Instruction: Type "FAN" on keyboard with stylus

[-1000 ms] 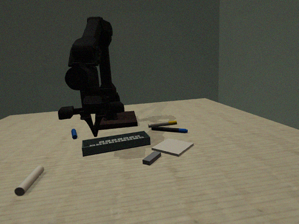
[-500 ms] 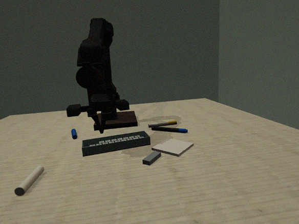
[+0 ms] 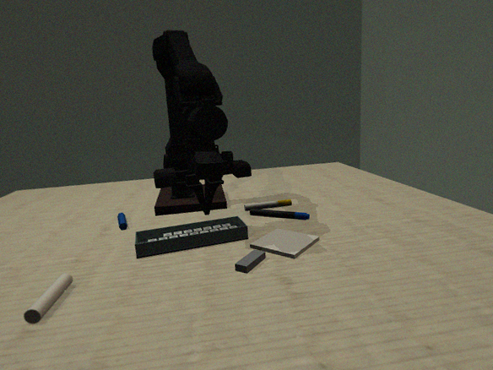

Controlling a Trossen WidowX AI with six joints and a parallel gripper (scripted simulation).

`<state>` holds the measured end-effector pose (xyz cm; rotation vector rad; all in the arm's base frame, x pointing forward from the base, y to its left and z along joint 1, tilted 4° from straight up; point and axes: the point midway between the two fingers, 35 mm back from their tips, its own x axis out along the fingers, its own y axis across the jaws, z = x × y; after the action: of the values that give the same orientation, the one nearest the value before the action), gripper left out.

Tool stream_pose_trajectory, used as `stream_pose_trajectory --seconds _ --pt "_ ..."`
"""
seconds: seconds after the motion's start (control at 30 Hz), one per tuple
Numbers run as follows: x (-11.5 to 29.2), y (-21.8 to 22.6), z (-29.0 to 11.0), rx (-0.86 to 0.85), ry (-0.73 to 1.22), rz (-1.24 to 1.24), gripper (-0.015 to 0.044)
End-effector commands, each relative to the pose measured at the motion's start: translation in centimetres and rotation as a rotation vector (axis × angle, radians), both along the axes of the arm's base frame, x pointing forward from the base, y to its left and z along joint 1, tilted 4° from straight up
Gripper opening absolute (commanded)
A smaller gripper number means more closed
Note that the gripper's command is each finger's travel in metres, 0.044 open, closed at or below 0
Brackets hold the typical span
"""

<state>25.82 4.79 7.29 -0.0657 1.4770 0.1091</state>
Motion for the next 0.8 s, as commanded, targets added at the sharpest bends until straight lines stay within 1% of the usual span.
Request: stream_pose_trajectory --seconds 0.0,0.13,0.3,0.67,0.77 --pt "-0.2 0.2 -0.1 -0.006 0.002 -0.01 0.0" --pt "-0.2 0.2 0.1 -0.006 0.002 -0.01 0.0" --pt "-0.7 0.1 5.6 -0.006 0.002 -0.01 0.0" --pt "-0.6 0.2 5.4 0.0 0.001 -0.003 0.0" --pt "-0.6 0.2 5.3 -0.001 0.002 -0.002 0.0079"
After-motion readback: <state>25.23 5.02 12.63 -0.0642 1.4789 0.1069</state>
